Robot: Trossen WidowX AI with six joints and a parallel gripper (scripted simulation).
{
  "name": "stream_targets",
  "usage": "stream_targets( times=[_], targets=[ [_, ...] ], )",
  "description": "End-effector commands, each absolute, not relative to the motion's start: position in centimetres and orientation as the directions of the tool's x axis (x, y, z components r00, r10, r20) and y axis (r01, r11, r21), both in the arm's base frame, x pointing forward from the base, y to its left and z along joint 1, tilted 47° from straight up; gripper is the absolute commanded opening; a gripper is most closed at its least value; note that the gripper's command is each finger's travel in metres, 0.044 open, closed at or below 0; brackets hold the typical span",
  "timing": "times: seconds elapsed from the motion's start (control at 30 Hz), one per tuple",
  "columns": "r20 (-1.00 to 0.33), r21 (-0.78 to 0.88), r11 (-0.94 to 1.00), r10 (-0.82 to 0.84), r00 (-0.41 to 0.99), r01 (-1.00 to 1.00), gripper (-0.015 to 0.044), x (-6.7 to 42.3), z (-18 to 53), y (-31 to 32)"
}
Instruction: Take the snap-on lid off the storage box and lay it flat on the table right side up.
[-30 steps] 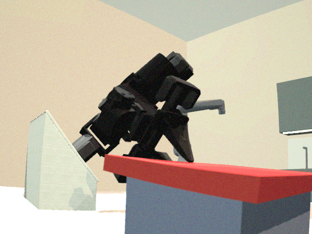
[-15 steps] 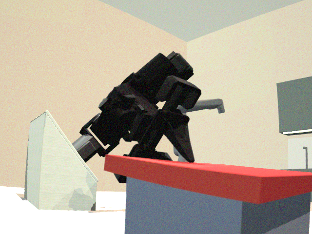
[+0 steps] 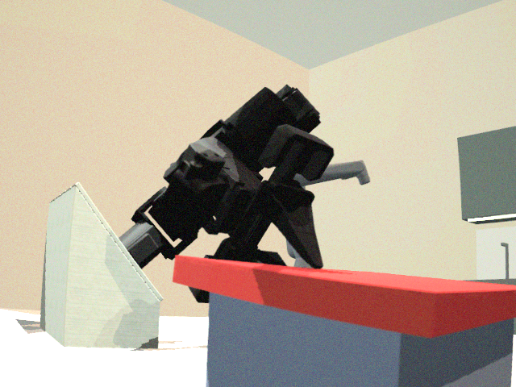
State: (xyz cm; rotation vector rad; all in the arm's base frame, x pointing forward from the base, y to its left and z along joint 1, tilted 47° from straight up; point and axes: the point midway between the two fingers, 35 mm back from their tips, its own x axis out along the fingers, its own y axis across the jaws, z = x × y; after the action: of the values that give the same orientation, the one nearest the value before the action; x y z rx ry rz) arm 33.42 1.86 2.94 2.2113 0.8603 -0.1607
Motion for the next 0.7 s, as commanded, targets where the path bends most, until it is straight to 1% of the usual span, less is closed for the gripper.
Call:
stream_targets(
  times=[0.0, 0.67],
  targets=[
    [-0.359, 0.599, -0.498, 0.533, 0.766, 0.627, 0.0000, 33.56, 2.95, 1.85],
    [-0.358, 0.600, -0.498, 0.533, 0.767, 0.626, 0.0000, 33.58, 3.09, 1.74]
  ],
)
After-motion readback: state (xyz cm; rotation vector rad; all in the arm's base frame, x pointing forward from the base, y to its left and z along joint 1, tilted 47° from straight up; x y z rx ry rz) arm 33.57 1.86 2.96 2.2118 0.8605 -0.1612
